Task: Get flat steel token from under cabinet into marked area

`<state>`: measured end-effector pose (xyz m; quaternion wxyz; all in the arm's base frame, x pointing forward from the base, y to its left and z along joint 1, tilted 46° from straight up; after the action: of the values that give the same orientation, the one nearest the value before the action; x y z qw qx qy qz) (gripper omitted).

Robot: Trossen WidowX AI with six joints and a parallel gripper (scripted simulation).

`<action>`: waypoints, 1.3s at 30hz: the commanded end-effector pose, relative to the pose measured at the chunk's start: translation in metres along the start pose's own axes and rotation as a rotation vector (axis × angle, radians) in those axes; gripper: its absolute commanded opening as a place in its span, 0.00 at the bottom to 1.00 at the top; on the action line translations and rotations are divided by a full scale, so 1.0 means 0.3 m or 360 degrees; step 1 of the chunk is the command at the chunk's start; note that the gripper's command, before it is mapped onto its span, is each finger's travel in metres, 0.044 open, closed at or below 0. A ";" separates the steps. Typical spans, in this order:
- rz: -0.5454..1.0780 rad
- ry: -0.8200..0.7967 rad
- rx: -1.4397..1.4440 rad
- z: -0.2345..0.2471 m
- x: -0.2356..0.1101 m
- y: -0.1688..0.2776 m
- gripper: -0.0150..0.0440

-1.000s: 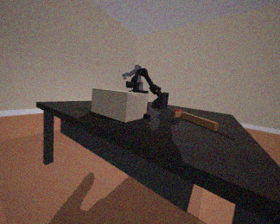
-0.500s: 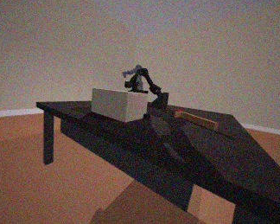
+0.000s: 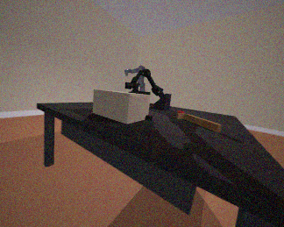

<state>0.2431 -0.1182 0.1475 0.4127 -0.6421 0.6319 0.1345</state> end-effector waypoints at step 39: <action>-0.0045 0.0008 0.0014 -0.130 -0.022 -0.100 0.25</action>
<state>0.2532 -0.1446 0.1828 0.4164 -0.6447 0.6285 0.1260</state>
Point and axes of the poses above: the point midway between the two fingers, 35 mm back from their tips, its own x axis out along the fingers, its own z axis across the jaws, y = z × x, the point moved 4 cm from there along -x, back along the fingers, and after that the axes turned 13 degrees about -x, right-handed, at the moved point
